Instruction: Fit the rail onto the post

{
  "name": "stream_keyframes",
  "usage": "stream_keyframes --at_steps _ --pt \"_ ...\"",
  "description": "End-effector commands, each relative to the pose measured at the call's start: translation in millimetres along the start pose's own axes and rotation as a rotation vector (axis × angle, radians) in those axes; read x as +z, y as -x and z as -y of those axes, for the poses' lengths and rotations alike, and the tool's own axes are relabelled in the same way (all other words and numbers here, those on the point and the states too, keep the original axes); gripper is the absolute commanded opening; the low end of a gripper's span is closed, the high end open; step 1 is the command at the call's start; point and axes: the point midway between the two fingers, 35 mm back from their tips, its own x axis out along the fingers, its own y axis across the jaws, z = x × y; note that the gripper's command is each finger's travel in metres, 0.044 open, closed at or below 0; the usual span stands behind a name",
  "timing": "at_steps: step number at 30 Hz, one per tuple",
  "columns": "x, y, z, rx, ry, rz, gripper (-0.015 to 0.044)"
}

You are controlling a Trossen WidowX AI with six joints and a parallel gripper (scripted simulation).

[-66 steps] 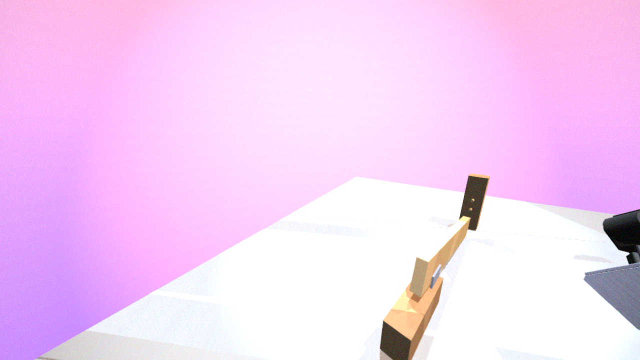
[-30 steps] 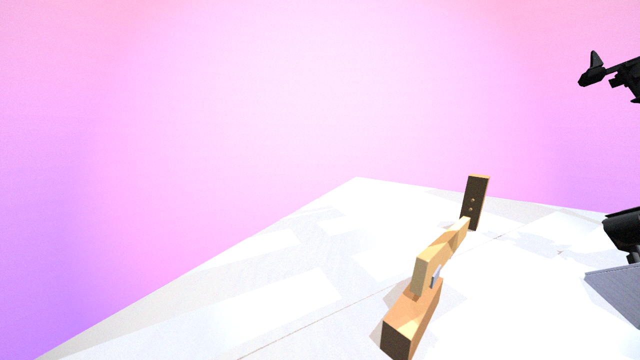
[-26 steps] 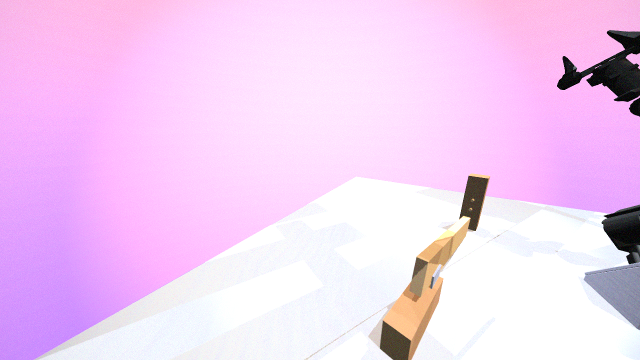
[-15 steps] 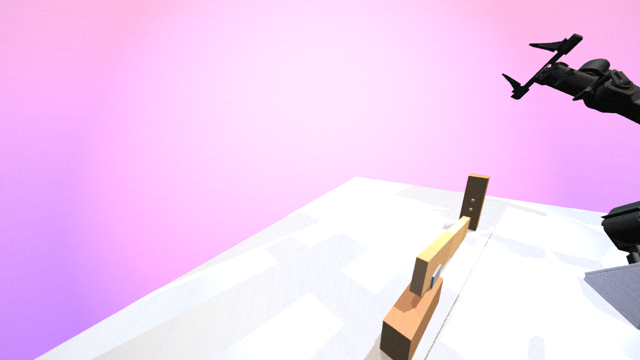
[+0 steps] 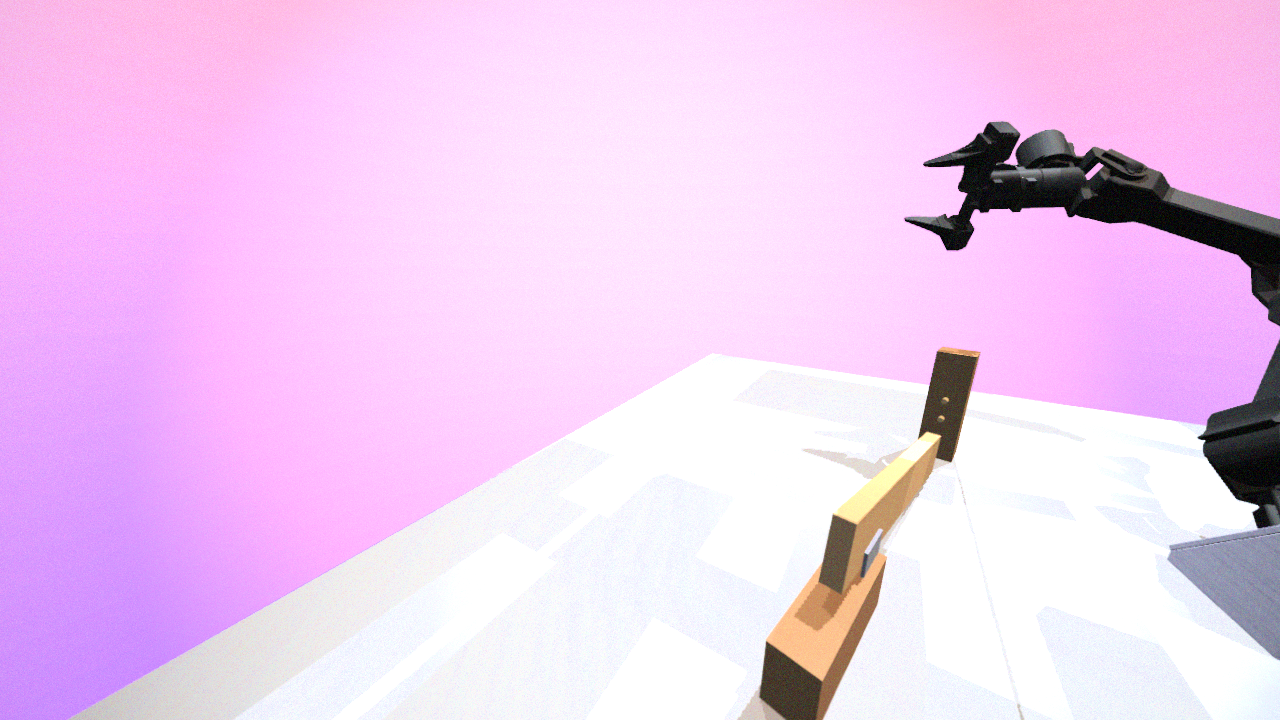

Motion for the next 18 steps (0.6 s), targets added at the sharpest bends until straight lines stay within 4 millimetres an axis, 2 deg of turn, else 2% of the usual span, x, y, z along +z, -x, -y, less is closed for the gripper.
stream_keyframes --at_steps 1,6,10,14,18 --pt "-52.7 -31.9 13.5 -0.085 0.132 -0.185 0.044" --pt "-125.7 -60.8 36.2 -0.179 0.364 -0.457 0.044" --pt "-185.4 -72.6 61.6 -0.236 0.614 -0.716 0.044" --pt "-238.4 -71.7 86.8 -0.244 0.874 -0.989 0.044" --pt "-291.2 -58.9 114.8 -0.183 1.19 -1.332 0.044"
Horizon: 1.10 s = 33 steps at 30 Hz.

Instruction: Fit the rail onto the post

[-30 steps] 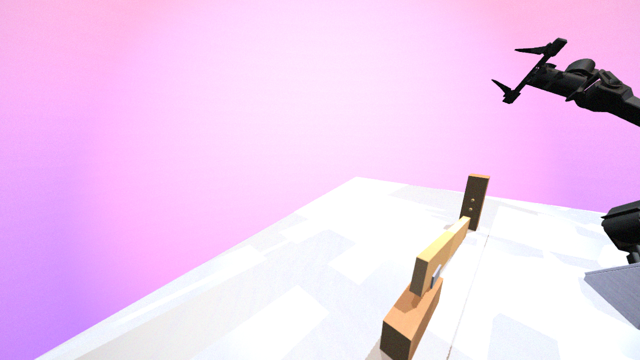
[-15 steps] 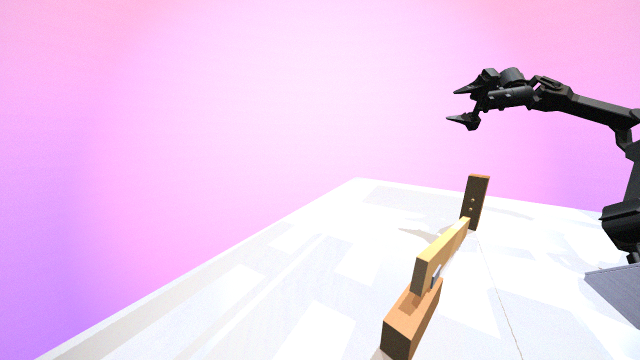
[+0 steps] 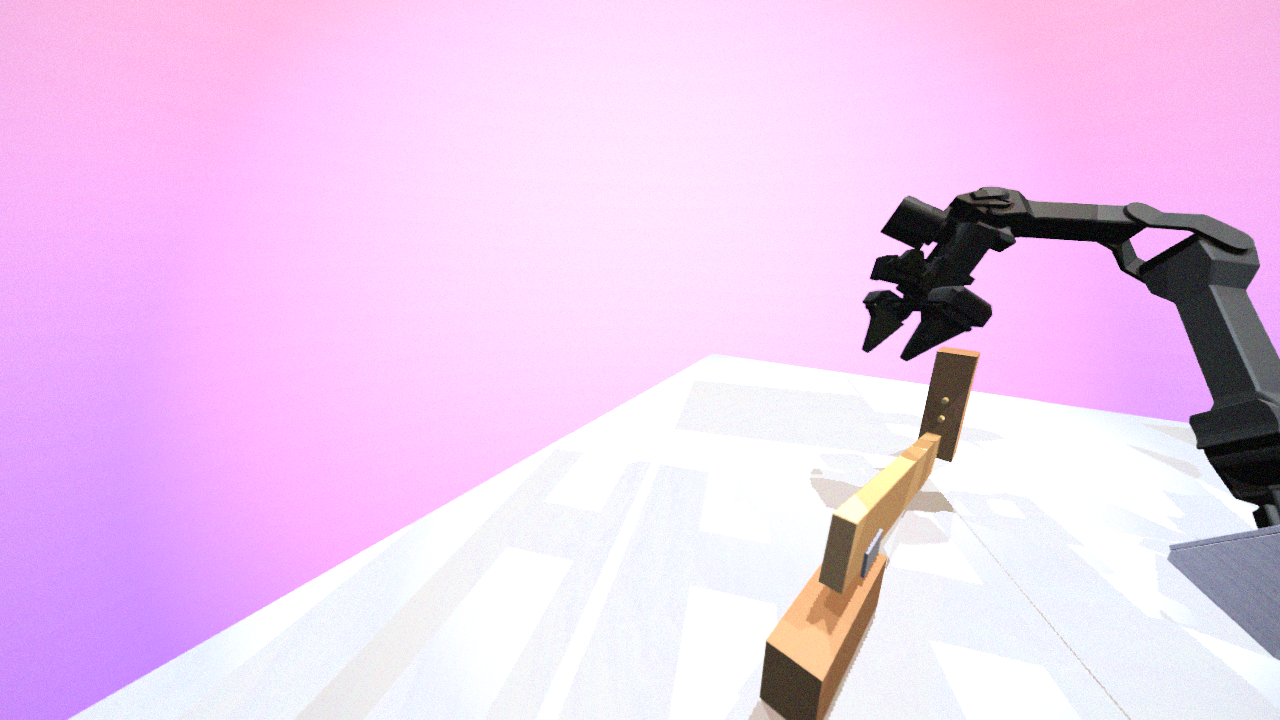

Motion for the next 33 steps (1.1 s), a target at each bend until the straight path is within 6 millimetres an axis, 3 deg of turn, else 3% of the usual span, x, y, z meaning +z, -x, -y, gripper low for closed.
stream_keyframes --at_steps 1,6,9,33 --pt "-31.3 -37.4 -24.4 0.022 0.349 -0.263 0.044" --pt "-67.4 -65.4 -43.7 0.1 0.783 -0.551 0.044" --pt "-66.9 -68.3 -51.9 0.104 0.799 -0.561 0.044" --pt "-80.8 -95.0 -48.3 0.104 0.799 -0.559 0.044"
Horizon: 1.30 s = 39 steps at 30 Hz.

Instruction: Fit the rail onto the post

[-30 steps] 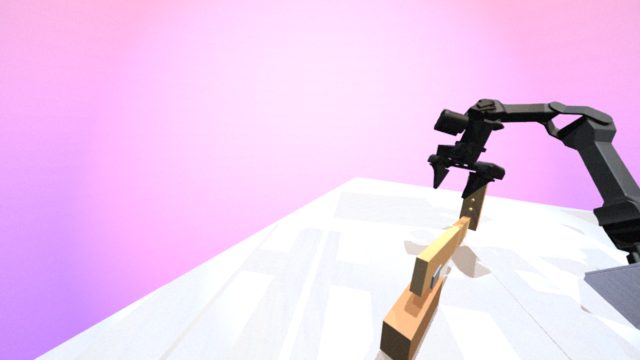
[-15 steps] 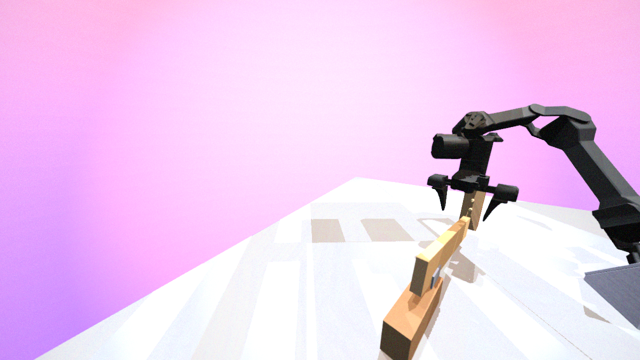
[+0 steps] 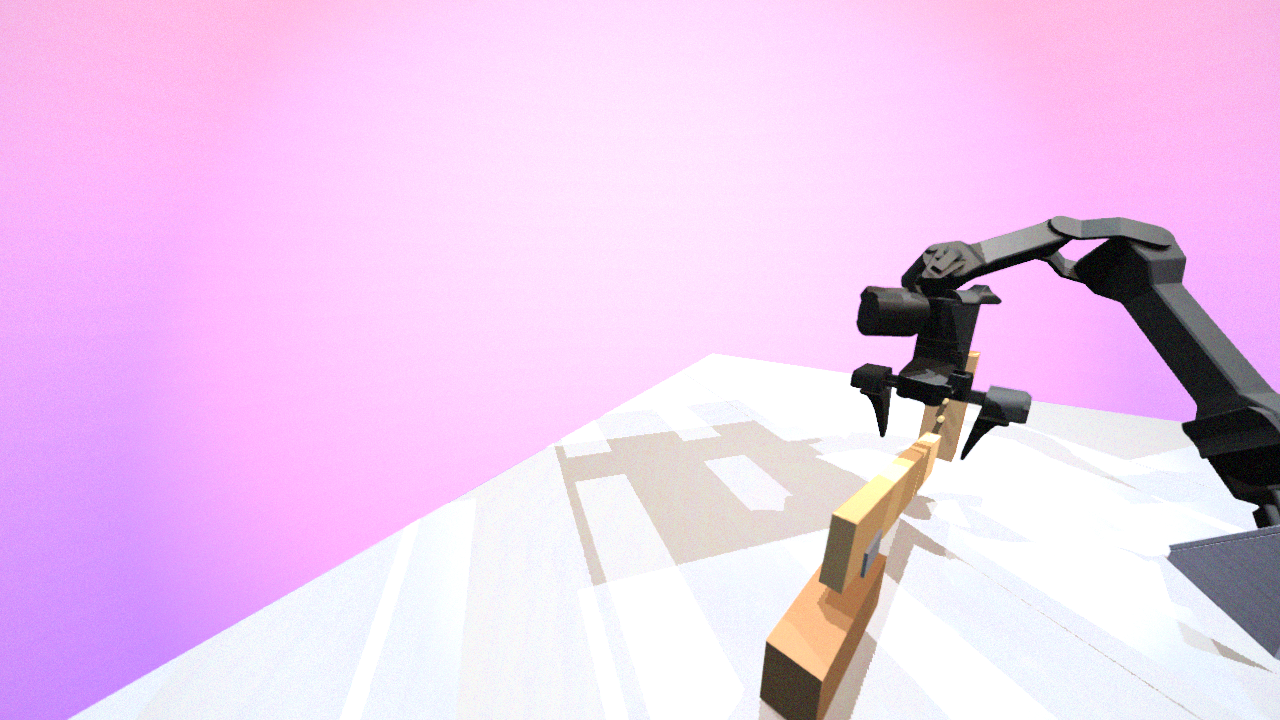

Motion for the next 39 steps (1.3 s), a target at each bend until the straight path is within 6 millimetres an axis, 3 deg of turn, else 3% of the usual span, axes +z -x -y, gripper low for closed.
stream_keyframes --at_steps 1,26,39 --pt "-0.3 -6.6 -0.1 -0.003 0.004 -0.005 0.044" --pt "-2.3 -44.7 -2.3 -0.004 0.004 -0.008 0.044" --pt "-2.3 -44.7 -2.3 -0.004 0.004 -0.008 0.0099"
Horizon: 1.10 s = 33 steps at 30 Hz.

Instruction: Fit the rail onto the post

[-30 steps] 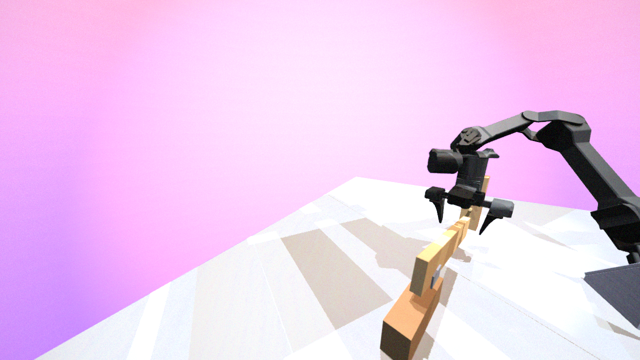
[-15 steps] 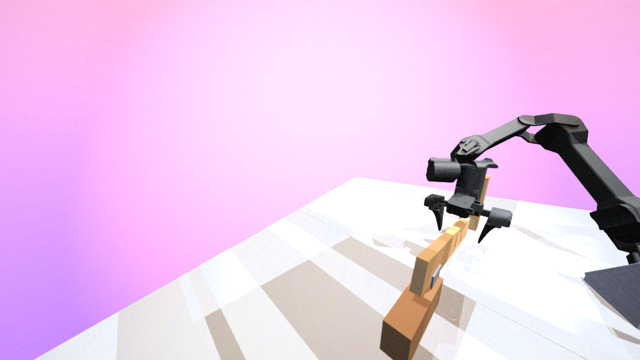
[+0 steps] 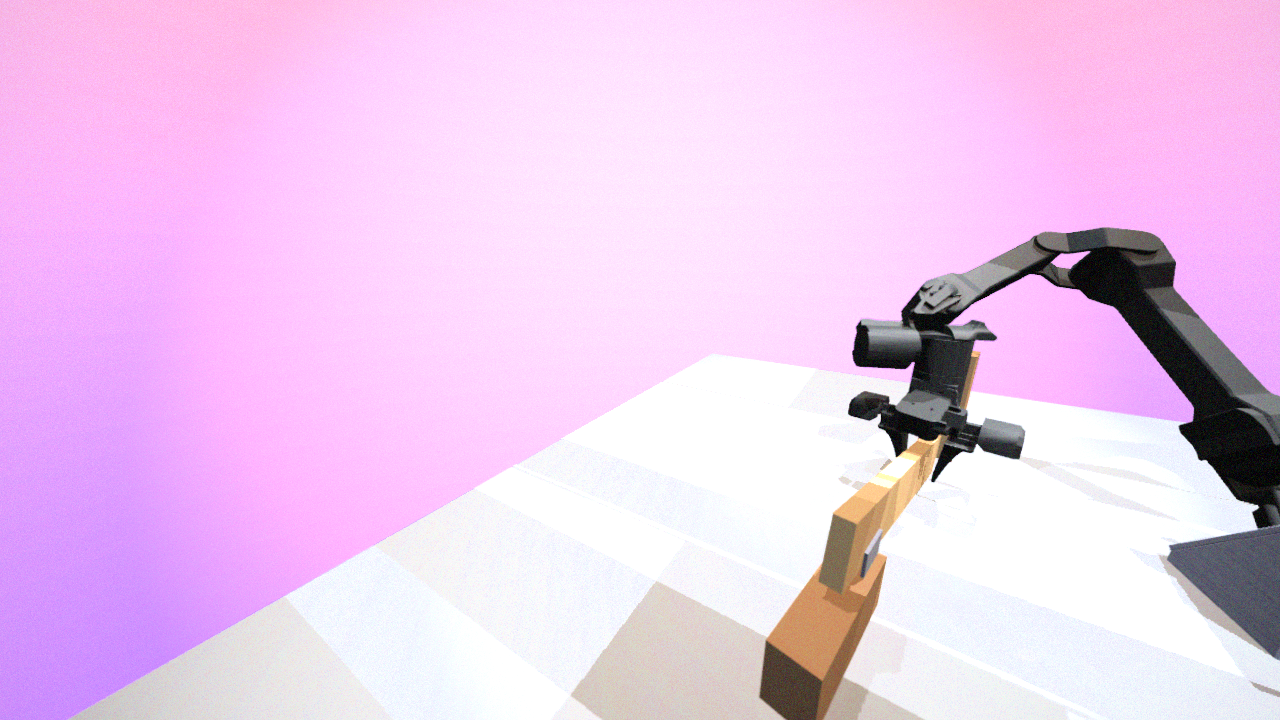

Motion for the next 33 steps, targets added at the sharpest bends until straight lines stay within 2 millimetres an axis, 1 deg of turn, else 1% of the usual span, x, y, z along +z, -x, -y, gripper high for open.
stream_keyframes --at_steps 1,9,10,21,33 --pt "-0.4 -0.2 0.5 -0.004 0.002 -0.004 0.0072" --pt "-0.4 -0.2 0.5 -0.004 0.002 -0.004 0.0019" --pt "-0.4 -0.2 0.5 -0.004 0.002 -0.004 0.0" --pt "-0.4 -0.2 0.5 -0.004 0.002 -0.004 0.0" --pt "0.3 5.8 0.6 -0.004 0.002 -0.004 0.0"
